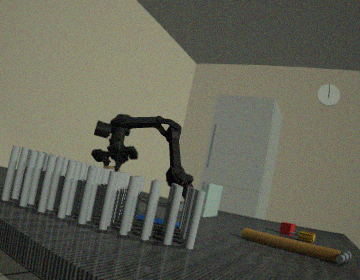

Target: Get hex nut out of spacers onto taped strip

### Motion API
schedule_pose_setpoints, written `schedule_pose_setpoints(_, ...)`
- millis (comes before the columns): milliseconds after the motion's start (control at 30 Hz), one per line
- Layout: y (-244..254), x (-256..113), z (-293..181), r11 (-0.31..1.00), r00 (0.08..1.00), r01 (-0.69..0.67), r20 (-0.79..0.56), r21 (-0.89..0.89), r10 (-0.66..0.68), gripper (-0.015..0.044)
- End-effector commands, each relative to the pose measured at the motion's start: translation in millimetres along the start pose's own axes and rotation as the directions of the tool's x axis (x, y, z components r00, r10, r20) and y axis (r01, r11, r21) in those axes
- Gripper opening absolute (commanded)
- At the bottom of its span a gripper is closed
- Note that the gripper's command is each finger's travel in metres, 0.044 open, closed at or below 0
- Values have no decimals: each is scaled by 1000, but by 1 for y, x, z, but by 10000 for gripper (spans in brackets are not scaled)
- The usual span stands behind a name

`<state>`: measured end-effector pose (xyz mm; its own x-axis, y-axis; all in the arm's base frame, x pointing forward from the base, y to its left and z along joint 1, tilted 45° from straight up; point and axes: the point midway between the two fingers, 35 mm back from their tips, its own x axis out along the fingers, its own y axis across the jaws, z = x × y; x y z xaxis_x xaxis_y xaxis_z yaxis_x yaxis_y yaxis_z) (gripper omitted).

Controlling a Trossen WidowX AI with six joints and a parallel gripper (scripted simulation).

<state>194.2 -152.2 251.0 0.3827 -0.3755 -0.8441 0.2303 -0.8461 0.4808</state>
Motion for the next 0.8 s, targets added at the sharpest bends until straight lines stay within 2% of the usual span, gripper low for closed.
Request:
schedule_pose_setpoints(0,8,-9,6,1000,1000,-12,-26,23,12,0)
schedule_pose_setpoints(767,40,-53,52,982,990,-100,-83,158,114,0)
